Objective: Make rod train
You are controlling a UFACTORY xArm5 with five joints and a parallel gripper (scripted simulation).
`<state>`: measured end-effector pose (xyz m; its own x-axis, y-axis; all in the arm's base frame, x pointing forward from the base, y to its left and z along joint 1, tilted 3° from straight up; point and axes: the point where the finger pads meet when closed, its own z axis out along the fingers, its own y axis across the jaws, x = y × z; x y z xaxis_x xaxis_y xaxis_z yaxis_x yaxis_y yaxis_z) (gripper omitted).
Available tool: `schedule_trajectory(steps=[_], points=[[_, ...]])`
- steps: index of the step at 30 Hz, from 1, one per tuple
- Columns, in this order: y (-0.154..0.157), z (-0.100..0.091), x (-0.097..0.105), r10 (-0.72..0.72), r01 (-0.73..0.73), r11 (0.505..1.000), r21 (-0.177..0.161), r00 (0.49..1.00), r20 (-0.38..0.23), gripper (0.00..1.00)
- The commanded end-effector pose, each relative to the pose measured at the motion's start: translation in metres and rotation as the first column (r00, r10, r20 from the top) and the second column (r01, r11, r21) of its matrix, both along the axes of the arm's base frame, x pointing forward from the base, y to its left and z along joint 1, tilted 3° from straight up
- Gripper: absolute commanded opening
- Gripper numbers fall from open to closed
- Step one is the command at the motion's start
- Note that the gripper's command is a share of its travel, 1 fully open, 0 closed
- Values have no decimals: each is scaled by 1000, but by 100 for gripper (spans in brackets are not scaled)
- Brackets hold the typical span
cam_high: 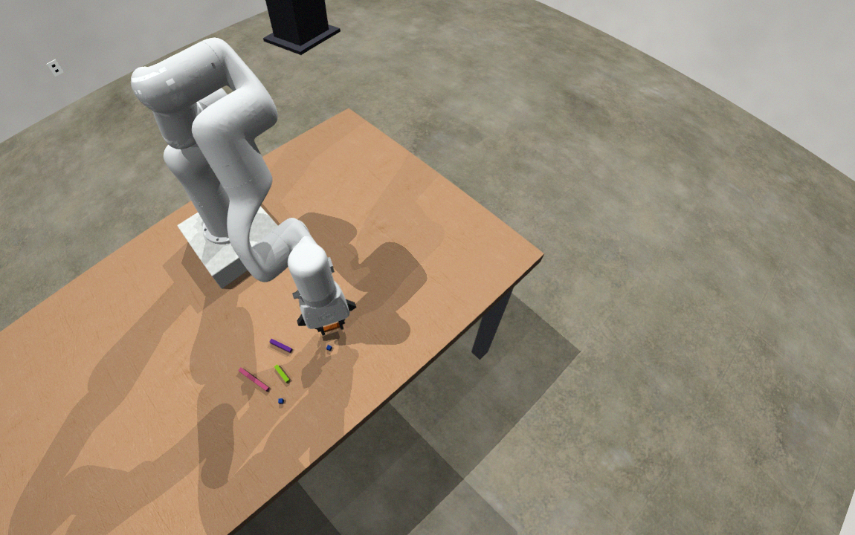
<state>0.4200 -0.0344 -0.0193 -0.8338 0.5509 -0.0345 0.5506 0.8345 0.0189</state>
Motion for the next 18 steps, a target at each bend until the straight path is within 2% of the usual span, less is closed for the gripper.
schedule_trajectory(steps=[1, 18], points=[[0, 1, 1, 0, 0, 1000, 0, 1000, 3, 38], [1, -3, 1, 0, 0, 1000, 0, 1000, 3, 38]])
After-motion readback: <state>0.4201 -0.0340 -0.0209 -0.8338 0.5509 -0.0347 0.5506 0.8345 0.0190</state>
